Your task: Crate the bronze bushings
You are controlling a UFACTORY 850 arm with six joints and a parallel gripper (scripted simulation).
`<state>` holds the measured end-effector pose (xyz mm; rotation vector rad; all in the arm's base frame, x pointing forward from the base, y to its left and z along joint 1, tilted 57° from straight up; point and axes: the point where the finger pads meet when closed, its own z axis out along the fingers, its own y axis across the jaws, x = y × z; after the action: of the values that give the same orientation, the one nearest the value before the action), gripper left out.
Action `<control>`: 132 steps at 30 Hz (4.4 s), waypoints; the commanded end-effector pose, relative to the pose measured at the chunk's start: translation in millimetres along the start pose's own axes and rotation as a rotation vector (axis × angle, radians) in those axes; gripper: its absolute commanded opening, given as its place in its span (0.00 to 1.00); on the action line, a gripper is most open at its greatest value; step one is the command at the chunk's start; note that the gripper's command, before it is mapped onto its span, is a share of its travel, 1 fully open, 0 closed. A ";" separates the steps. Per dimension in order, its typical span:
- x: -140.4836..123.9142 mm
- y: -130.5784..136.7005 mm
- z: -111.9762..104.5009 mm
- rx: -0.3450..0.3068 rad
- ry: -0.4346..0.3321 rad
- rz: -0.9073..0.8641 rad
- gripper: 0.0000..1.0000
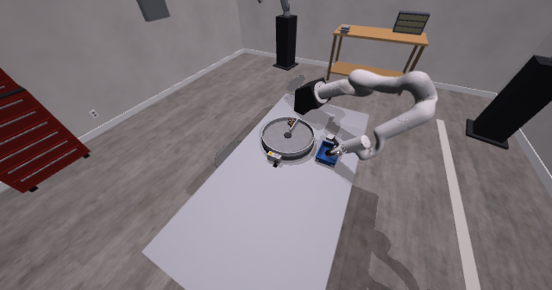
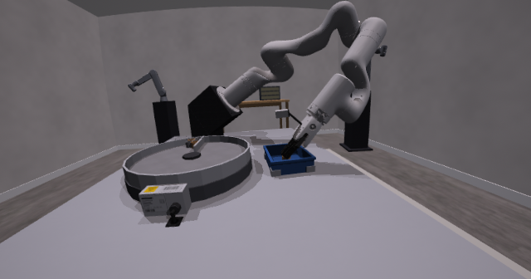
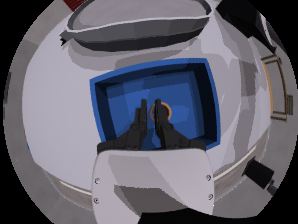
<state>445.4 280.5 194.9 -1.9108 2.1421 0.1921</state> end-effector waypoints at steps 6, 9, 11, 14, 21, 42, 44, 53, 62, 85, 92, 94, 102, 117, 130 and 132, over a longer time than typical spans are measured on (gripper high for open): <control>0.4 -0.4 -0.8 0.001 0.000 0.000 0.12; 2.5 -0.4 -3.4 0.001 0.000 0.000 0.12; 5.4 -0.4 -6.8 0.001 0.000 0.000 0.12; 11.8 -0.4 -14.4 0.001 0.000 0.000 0.12; 26.3 -0.4 -31.6 0.001 0.000 0.000 0.12; 53.6 -0.4 -64.0 0.001 0.000 0.000 0.12; 53.6 -0.4 -64.0 0.001 0.000 0.000 0.12; 53.6 -0.4 -64.0 0.001 0.000 0.000 0.12; 53.6 -0.4 -64.0 0.001 0.000 0.000 0.12; 53.8 -0.3 -63.8 0.001 0.000 0.000 0.10; 63.7 1.7 -54.8 0.000 -0.002 0.000 0.10; 72.5 3.6 -47.4 0.000 -0.003 0.000 0.10; 119.0 13.9 -9.3 0.001 -0.001 0.000 0.10; 205.5 33.1 63.1 -0.001 -0.002 0.000 0.10; 269.8 47.6 117.3 0.000 -0.002 0.001 0.10; 280.9 50.0 126.7 0.000 -0.001 0.001 0.10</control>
<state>384.7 69.1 18.6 -1.9871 2.2294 0.2727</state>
